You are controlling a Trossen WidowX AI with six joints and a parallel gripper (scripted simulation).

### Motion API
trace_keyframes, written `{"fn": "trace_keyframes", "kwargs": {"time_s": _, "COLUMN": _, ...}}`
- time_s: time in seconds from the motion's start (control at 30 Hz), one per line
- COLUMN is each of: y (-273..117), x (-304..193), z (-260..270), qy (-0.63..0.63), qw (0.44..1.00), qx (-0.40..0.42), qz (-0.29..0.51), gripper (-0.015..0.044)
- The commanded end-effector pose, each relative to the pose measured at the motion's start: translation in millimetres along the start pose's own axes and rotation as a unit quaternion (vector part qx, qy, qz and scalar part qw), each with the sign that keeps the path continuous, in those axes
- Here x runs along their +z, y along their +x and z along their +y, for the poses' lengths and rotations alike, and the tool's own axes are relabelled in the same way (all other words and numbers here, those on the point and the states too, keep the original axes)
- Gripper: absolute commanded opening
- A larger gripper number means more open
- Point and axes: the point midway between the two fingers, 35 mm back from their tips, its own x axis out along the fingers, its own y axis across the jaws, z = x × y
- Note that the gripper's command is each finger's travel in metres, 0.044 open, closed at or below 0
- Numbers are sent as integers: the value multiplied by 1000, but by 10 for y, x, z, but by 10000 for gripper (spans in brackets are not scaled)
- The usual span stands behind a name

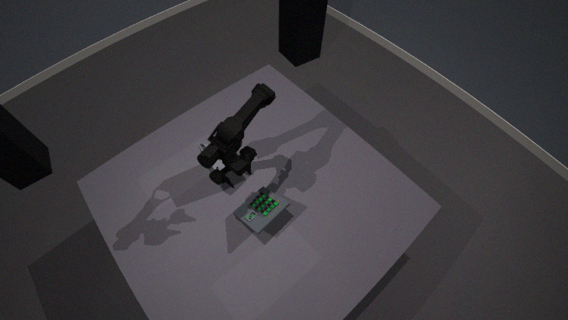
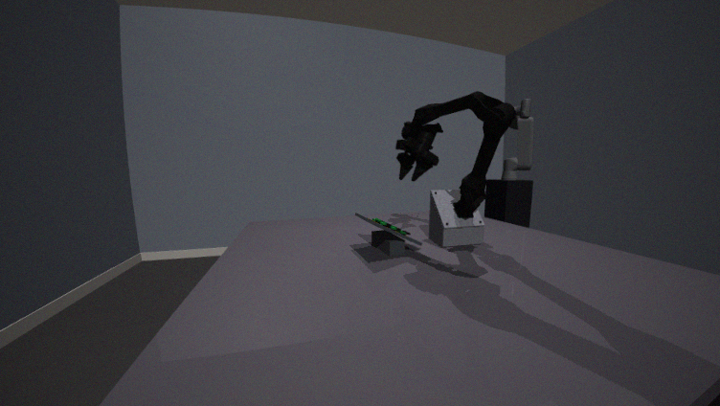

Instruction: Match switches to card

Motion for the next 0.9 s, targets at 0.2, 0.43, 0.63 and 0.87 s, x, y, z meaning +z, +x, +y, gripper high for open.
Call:
{"fn": "trace_keyframes", "kwargs": {"time_s": 0.2, "y": 730, "x": 92, "z": 120, "qy": 2, "qw": 1000, "qx": 0, "qz": 3, "gripper": 216}}
{"fn": "trace_keyframes", "kwargs": {"time_s": 0.43, "y": 1031, "x": 89, "z": 260, "qy": 1, "qw": 1000, "qx": 15, "qz": 3, "gripper": 32}}
{"fn": "trace_keyframes", "kwargs": {"time_s": 0.63, "y": 1109, "x": 92, "z": 258, "qy": 1, "qw": 1000, "qx": 15, "qz": 6, "gripper": 0}}
{"fn": "trace_keyframes", "kwargs": {"time_s": 0.87, "y": 1382, "x": 97, "z": 277, "qy": 0, "qw": 1000, "qx": 16, "qz": 15, "gripper": 0}}
